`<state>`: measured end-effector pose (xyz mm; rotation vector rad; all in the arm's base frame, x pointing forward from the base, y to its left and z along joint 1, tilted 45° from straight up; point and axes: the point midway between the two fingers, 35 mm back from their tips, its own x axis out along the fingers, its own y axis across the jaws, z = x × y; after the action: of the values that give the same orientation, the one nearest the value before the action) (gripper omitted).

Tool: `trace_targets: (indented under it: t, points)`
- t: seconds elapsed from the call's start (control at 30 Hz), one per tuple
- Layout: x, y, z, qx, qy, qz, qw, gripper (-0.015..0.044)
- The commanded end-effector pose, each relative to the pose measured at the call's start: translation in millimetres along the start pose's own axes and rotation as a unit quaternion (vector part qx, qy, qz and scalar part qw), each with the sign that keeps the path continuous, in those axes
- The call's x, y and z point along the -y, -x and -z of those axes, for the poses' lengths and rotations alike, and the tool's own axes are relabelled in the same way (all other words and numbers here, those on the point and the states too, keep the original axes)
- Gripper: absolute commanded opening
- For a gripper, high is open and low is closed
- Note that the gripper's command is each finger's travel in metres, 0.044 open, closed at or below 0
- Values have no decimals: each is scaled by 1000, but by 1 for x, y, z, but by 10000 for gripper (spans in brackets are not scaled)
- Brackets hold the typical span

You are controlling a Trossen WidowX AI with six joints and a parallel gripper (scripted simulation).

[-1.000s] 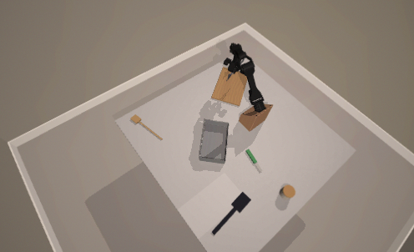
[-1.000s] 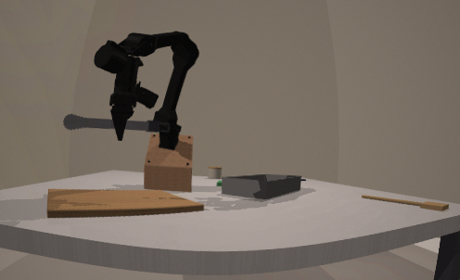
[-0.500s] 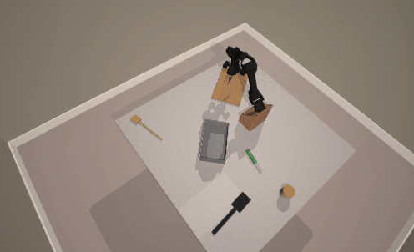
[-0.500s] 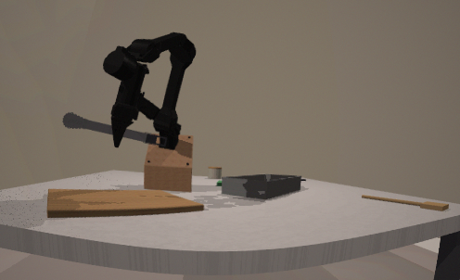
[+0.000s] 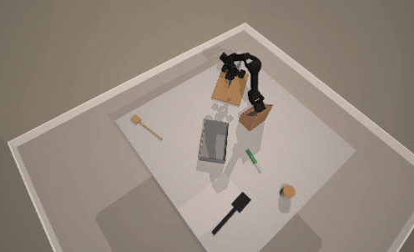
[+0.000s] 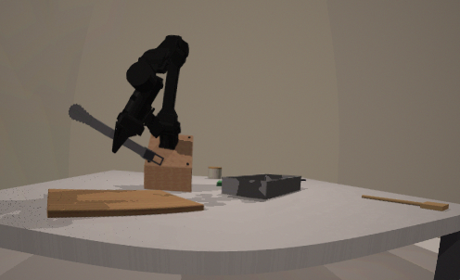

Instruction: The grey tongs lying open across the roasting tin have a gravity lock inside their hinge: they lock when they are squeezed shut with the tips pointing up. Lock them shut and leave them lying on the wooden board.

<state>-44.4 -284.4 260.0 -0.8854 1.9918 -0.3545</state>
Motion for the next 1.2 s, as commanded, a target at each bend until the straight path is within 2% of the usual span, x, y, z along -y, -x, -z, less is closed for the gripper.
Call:
trace_targets:
  t: [0.0, 0.67, 1.17]
  points:
    - [0, 1, -2, -49, -8, 1, 999, -150]
    - [4, 28, -15, -248, -66, 50, 965, -150]
    - [4, 29, -15, -254, -69, 52, 963, -150]
